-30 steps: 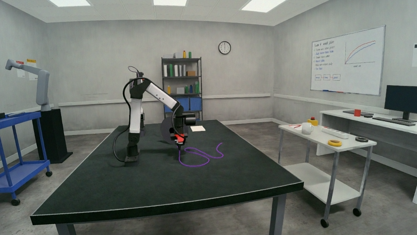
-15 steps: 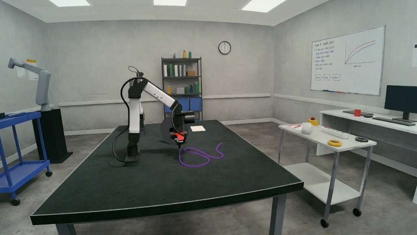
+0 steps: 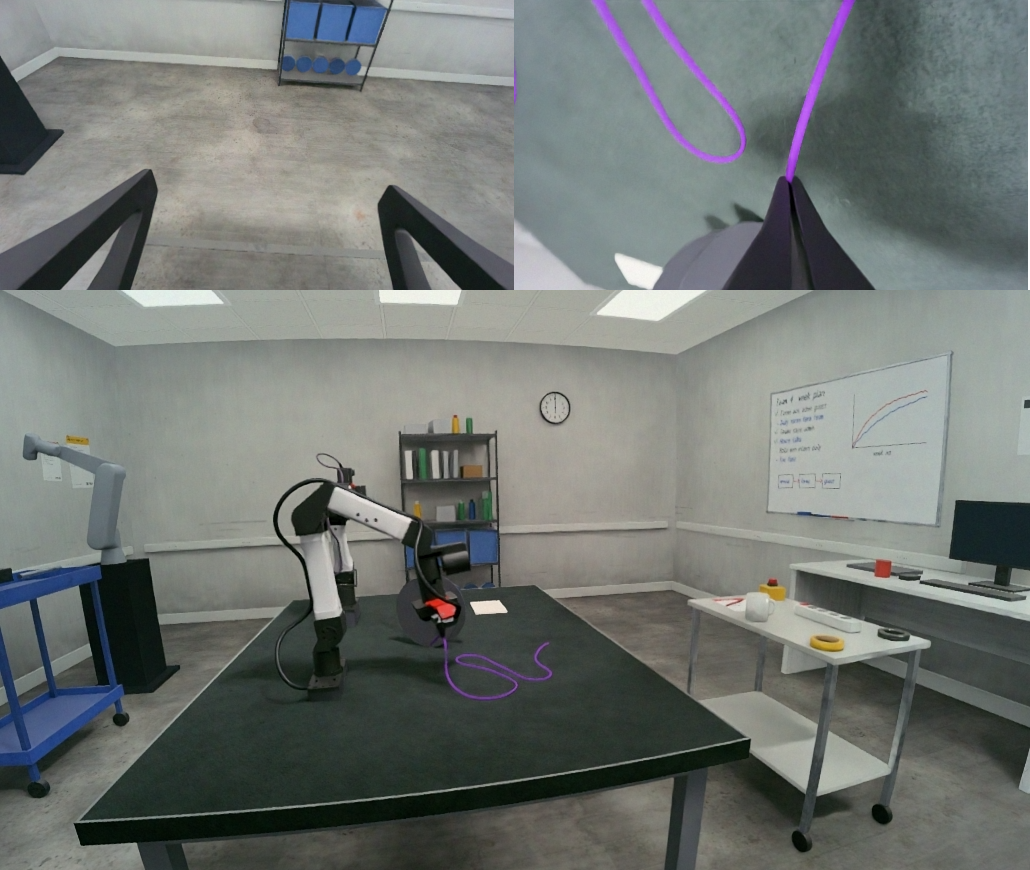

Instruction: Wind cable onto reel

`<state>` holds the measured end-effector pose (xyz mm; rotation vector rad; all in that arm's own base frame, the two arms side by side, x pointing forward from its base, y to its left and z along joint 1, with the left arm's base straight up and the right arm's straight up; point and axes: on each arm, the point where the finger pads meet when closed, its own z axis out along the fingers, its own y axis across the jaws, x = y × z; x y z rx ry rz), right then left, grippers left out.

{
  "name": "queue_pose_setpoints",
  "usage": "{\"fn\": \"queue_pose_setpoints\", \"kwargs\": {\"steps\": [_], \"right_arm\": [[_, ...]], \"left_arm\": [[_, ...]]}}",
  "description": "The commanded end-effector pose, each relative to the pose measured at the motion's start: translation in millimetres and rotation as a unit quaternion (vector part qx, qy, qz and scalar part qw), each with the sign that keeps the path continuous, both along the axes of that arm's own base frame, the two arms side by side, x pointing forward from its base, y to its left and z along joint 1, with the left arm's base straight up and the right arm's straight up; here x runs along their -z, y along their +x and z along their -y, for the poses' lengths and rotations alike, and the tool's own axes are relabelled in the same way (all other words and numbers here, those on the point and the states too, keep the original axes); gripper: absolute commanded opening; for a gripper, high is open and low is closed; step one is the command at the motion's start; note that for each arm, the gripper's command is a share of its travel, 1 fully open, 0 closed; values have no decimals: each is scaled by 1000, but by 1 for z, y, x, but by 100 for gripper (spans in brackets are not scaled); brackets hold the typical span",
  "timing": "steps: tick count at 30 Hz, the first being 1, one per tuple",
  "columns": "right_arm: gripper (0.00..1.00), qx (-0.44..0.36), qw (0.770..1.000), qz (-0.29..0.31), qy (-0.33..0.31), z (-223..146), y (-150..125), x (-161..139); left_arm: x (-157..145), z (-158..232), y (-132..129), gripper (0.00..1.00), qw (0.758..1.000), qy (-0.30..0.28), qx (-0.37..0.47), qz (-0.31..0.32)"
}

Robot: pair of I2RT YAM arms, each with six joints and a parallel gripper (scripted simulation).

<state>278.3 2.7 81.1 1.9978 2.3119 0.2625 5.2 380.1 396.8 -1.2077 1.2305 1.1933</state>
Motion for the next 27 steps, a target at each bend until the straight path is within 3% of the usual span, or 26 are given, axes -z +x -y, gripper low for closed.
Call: {"fn": "queue_pose_setpoints", "kwargs": {"steps": [1, 16, 27], "right_arm": [[0, -38, 999, 24, 13, -2, 3, -21], [0, -207, 967, 138, 61, -7, 0, -93], [0, -288, 935, 186, 92, -7, 0, -121]], "left_arm": [[6, -2, -2, 100, 1000, -4, -5, 4], [6, -2, -2, 100, 1000, -4, -5, 4], [6, -2, -2, 100, 1000, -4, -5, 4]]}}
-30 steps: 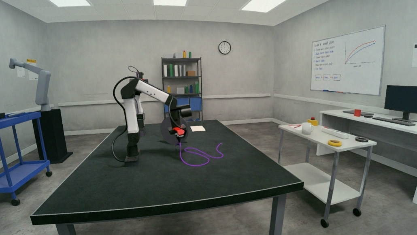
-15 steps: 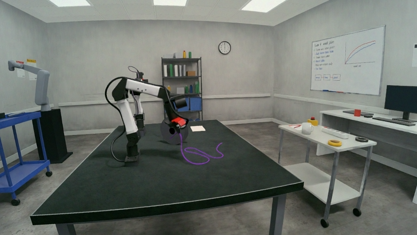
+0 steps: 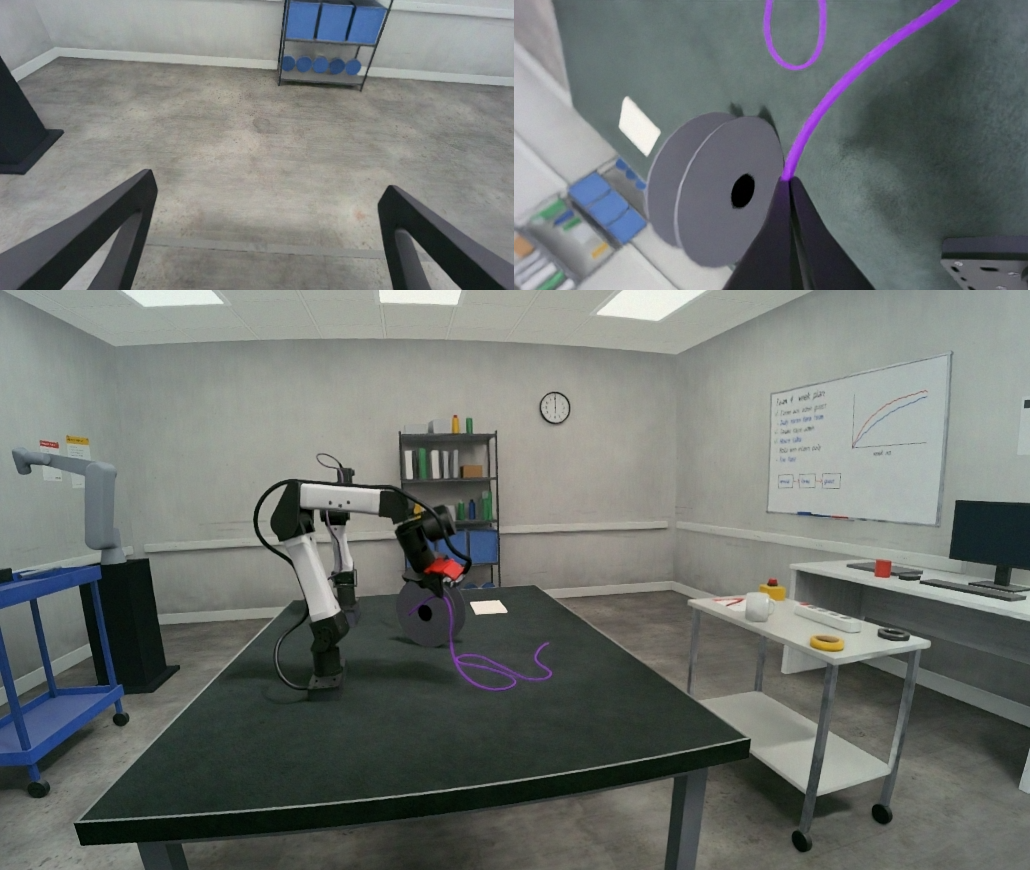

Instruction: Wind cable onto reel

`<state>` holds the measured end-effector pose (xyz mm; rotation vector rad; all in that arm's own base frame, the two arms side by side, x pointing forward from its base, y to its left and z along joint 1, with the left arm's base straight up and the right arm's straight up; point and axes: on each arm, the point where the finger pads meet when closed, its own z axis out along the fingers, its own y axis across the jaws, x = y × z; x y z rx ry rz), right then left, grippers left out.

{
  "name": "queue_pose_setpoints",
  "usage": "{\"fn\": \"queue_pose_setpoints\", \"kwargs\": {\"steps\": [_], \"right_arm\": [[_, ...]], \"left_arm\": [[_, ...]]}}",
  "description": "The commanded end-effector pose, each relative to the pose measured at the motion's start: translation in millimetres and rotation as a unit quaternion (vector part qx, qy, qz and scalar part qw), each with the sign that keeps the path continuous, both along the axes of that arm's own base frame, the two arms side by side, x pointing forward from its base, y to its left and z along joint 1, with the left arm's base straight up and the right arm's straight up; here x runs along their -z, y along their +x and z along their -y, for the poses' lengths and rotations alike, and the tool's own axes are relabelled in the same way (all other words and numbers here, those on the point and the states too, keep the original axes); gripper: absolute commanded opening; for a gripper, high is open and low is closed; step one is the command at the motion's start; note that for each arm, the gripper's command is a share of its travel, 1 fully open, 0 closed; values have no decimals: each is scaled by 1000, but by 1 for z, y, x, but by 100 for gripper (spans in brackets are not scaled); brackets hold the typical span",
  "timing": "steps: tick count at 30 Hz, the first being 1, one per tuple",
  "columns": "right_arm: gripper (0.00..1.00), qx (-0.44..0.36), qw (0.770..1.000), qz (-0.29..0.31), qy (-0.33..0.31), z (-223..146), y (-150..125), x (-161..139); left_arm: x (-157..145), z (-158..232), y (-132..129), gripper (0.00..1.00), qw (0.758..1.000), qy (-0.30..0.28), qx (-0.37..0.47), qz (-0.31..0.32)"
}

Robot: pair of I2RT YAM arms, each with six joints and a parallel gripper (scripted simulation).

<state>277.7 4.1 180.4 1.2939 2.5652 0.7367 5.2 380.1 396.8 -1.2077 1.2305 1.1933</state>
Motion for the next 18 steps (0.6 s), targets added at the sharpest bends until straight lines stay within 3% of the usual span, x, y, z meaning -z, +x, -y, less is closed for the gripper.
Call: {"fn": "queue_pose_setpoints", "kwargs": {"steps": [1, 18], "right_arm": [[0, -64, 997, 35, 22, -6, 1, -25], [0, -126, 988, 81, 41, -3, 2, -39]], "left_arm": [[6, -2, -2, 100, 1000, -4, -5, 4], [6, -2, -2, 100, 1000, -4, -5, 4]]}}
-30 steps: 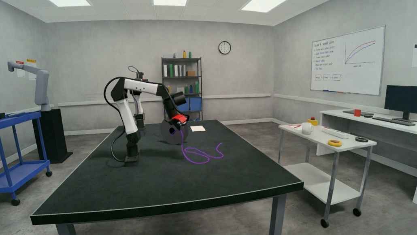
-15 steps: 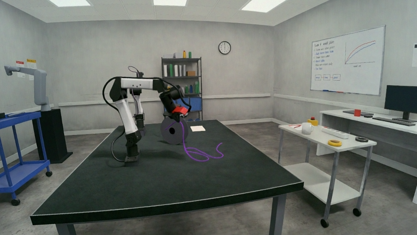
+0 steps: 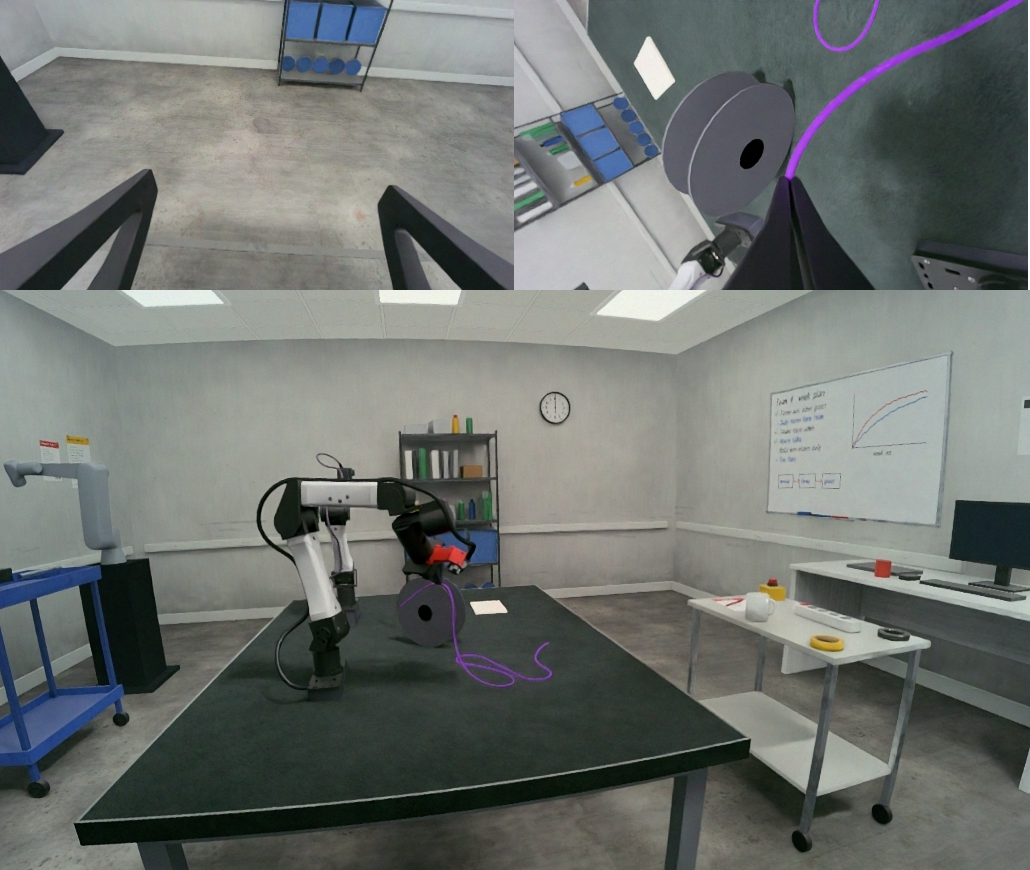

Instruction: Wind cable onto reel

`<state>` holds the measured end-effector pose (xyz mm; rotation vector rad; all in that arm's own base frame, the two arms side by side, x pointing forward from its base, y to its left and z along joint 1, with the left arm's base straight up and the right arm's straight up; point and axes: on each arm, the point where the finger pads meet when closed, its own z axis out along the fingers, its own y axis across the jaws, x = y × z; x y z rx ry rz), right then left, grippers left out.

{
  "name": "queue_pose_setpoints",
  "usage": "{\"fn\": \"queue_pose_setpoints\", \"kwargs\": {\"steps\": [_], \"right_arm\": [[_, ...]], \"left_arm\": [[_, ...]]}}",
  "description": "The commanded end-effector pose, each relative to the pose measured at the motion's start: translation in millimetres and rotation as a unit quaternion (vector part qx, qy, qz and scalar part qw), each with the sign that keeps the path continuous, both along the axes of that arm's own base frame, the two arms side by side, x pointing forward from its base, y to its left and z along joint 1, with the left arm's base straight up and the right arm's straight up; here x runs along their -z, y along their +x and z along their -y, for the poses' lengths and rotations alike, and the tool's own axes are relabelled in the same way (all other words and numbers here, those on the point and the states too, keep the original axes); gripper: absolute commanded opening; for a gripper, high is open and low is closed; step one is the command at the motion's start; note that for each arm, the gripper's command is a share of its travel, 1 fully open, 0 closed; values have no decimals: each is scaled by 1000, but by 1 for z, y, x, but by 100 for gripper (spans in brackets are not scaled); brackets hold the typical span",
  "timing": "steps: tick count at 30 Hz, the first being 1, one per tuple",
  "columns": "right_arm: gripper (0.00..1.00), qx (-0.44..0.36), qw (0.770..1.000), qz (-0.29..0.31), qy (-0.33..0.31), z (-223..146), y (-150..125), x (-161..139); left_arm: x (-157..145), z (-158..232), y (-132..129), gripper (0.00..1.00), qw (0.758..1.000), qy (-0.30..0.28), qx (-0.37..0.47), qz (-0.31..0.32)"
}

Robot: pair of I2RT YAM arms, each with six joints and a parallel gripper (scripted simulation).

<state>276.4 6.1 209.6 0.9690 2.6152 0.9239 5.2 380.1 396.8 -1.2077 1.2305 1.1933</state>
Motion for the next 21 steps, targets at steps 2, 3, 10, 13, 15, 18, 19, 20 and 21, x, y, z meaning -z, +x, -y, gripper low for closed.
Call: {"fn": "queue_pose_setpoints", "kwargs": {"steps": [2, 3, 10, 13, 15, 18, 19, 20, 21], "right_arm": [[0, -23, 1000, 18, 7, -1, 4, -10], [0, -23, 1000, 18, 7, -1, 4, -10], [0, -23, 1000, 14, 9, 0, 4, -5], [0, -22, 1000, 9, 11, 1, 3, -1], [0, -23, 1000, 8, 12, 1, 2, 1], [0, -23, 1000, 6, 12, 1, 2, 5], [0, -24, 1000, 6, 12, 1, 2, 5], [0, -25, 1000, 6, 12, 1, 3, 7], [0, -27, 1000, 9, 11, 0, 4, 7]], "left_arm": [[6, -2, -2, 100, 1000, -4, -5, 4], [6, -2, -2, 100, 1000, -4, -5, 4], [6, -2, -2, 100, 1000, -4, -5, 4], [6, -2, -2, 100, 1000, -4, -5, 4], [6, -2, -2, 100, 1000, -4, -5, 4], [6, -2, -2, 100, 1000, -4, -5, 4], [6, -2, -2, 100, 1000, -4, -5, 4], [6, -2, -2, 100, 1000, -4, -5, 4], [6, -2, -2, 100, 1000, -4, -5, 4]]}}
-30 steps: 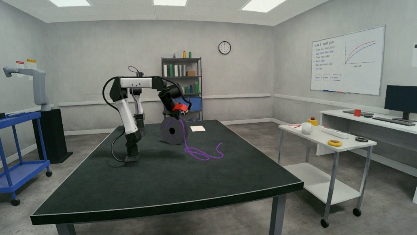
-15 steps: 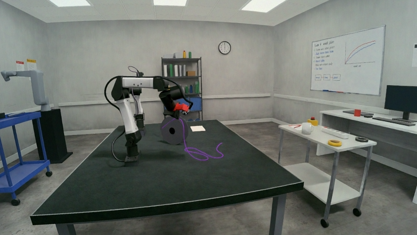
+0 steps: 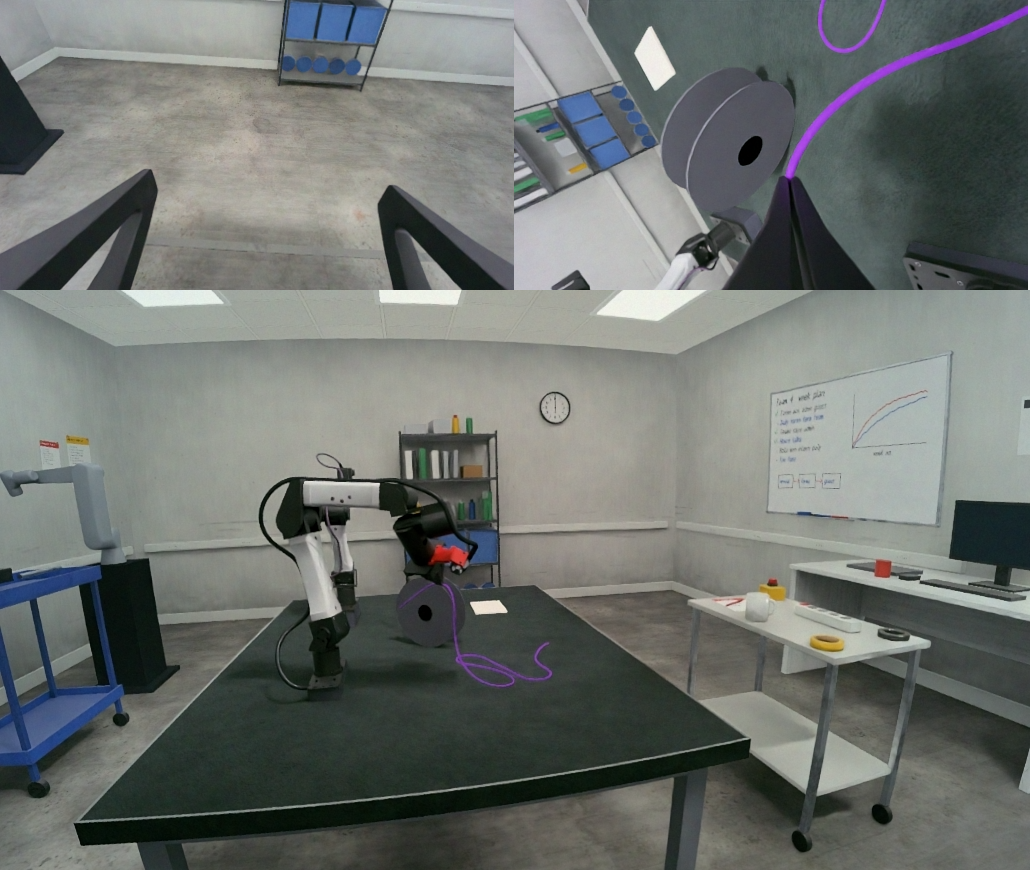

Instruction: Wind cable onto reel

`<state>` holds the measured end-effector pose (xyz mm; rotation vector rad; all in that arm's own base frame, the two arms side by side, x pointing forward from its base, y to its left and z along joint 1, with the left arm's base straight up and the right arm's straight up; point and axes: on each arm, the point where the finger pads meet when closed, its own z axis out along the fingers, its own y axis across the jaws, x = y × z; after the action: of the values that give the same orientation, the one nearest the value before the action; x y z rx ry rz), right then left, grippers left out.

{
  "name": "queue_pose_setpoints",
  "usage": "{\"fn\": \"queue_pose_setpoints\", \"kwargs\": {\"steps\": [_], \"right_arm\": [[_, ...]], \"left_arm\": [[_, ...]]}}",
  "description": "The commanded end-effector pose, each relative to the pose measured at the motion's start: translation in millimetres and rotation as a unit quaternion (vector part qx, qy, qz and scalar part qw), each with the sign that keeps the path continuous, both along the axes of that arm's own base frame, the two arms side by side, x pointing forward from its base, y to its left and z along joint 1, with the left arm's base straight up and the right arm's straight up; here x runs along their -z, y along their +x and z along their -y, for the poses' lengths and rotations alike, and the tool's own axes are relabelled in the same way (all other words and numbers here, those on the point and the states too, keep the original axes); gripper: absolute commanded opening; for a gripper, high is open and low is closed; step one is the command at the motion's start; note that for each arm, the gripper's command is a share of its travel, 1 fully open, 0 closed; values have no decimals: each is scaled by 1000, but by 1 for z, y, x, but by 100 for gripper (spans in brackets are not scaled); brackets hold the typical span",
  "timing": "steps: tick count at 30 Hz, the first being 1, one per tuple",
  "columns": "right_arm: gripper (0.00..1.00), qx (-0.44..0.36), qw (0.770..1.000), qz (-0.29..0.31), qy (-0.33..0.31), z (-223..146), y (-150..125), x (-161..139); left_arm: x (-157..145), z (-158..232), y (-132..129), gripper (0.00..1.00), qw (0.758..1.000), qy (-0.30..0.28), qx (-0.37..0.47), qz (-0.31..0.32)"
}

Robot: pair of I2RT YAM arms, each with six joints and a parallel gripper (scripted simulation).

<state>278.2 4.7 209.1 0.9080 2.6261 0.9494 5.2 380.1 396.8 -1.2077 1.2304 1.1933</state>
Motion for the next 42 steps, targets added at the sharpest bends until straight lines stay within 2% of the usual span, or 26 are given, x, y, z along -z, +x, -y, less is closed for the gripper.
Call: {"fn": "queue_pose_setpoints", "kwargs": {"steps": [1, 9, 18, 20, 34, 37, 42], "right_arm": [[0, -8, 1000, -1, 7, -4, 4, 6], [0, -2, 1000, 14, -6, -3, 22, -4], [0, -2, 1000, 13, -5, -18, 71, -6], [0, -2, 1000, 13, -5, -18, 71, -6], [0, -2, 1000, 6, -3, -54, 167, -3], [0, -2, 1000, 0, -3, -57, 171, -2], [0, -2, 1000, -3, -3, -65, 194, -2]], "left_arm": [[6, -2, -2, 100, 1000, -4, -5, 4], [6, -2, -2, 100, 1000, -4, -5, 4], [6, -2, -2, 100, 1000, -4, -5, 4], [6, -2, -2, 100, 1000, -4, -5, 4], [6, -2, -2, 100, 1000, -4, -5, 4], [6, -2, -2, 100, 1000, -4, -5, 4], [6, -2, -2, 100, 1000, -4, -5, 4]]}}
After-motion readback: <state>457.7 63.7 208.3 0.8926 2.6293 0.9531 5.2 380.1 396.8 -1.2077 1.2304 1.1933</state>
